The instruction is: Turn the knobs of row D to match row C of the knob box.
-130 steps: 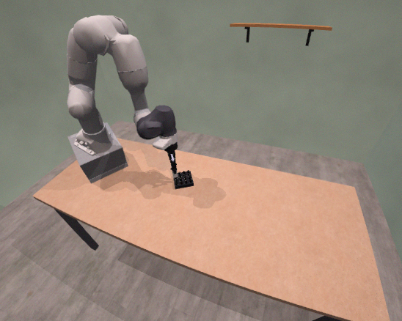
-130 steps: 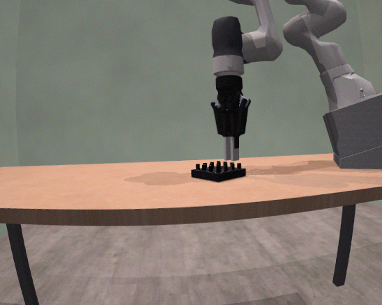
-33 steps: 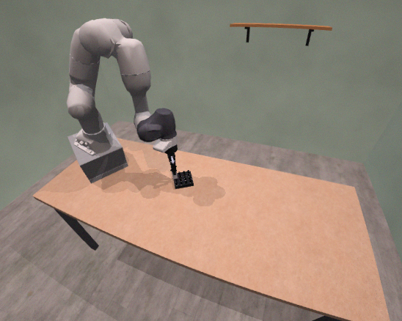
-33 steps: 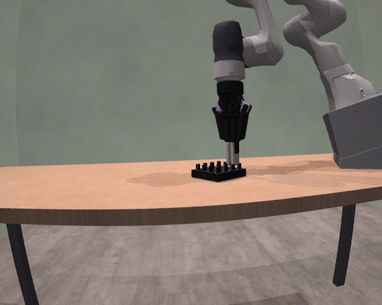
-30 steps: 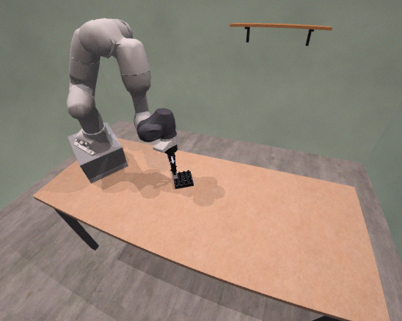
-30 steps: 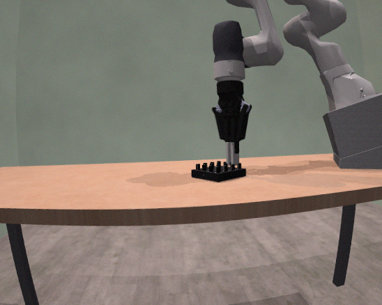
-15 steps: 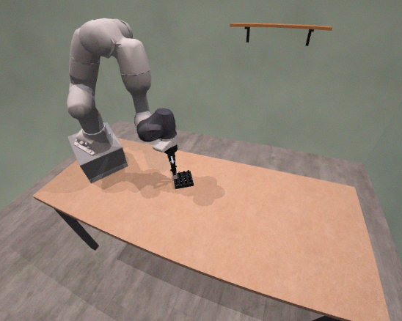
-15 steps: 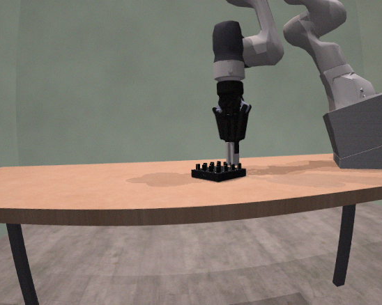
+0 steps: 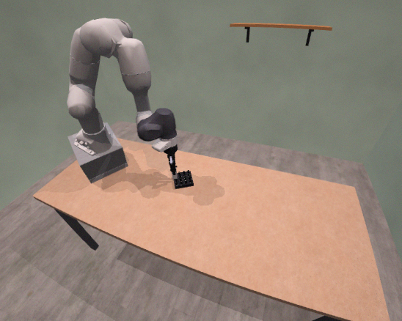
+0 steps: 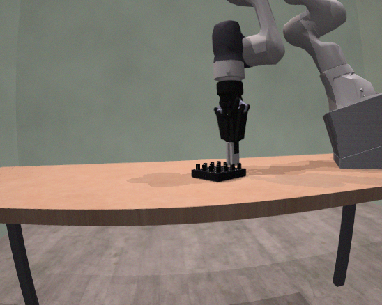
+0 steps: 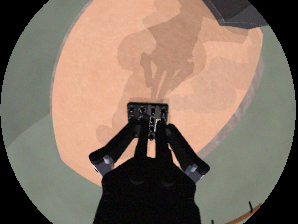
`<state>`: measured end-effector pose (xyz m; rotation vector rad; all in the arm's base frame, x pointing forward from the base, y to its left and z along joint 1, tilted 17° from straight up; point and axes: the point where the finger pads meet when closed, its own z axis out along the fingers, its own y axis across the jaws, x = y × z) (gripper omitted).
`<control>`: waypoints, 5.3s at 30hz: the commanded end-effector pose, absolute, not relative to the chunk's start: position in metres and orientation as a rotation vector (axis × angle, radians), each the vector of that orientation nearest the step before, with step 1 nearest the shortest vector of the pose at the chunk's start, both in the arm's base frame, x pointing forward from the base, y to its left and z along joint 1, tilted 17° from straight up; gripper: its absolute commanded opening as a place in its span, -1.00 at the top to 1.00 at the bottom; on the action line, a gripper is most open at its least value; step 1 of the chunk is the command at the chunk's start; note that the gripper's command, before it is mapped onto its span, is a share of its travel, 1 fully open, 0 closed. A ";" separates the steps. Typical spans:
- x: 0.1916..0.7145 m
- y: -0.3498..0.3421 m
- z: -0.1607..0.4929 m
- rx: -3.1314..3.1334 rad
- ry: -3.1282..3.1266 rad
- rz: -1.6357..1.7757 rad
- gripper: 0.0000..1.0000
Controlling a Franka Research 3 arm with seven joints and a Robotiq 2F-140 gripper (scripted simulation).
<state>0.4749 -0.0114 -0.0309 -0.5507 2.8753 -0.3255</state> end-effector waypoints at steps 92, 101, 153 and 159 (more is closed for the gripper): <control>0.477 -0.011 -0.030 1.517 2.401 -0.033 0.90; 0.477 -0.011 -0.030 1.521 2.398 -0.032 0.90; 0.468 -0.005 0.006 1.521 2.398 -0.032 0.77; 0.468 -0.004 0.006 1.521 2.398 -0.032 0.77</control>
